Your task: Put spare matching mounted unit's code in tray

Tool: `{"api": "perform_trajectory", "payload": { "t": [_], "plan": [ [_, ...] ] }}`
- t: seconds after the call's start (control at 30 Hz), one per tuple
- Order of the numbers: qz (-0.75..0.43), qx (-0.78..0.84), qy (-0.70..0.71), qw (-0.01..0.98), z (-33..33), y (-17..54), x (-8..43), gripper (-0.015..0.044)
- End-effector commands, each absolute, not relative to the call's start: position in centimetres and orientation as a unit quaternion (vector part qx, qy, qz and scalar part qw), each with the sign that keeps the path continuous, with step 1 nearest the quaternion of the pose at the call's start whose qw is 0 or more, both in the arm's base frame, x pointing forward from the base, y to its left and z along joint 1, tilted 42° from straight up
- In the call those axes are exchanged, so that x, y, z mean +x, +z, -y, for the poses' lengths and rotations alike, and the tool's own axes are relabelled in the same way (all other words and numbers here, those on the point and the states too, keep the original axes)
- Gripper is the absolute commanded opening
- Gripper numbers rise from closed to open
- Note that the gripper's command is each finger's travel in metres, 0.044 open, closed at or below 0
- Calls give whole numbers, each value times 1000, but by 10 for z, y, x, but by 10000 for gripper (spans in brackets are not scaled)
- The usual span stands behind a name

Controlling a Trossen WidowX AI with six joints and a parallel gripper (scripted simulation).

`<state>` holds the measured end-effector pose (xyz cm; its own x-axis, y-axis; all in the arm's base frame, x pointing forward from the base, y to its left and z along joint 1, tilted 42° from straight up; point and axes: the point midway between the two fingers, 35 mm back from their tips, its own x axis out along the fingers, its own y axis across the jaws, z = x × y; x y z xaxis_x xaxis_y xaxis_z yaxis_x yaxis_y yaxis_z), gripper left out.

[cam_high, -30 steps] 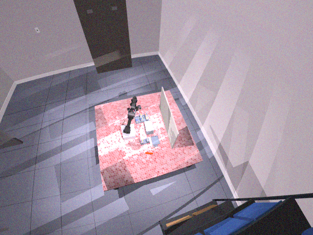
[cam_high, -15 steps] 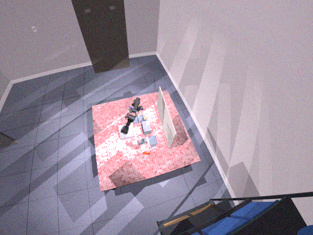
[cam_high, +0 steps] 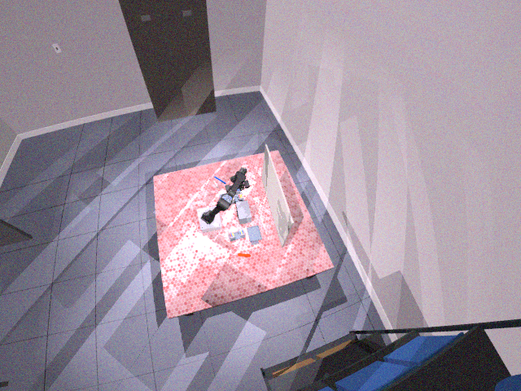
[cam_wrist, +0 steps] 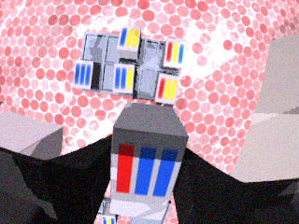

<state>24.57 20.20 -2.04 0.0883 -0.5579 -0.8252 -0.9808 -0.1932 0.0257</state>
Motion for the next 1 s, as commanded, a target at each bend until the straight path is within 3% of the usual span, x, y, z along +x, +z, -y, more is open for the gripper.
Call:
{"api": "perform_trajectory", "payload": {
  "t": [0.0,0.5,0.97],
  "plan": [
    [-563,-682,367,290,-187,-3,267,0],
    [-558,-694,361,278,-109,65,329,0],
    [-571,-703,343,251,-15,132,353,0]
  ]
}}
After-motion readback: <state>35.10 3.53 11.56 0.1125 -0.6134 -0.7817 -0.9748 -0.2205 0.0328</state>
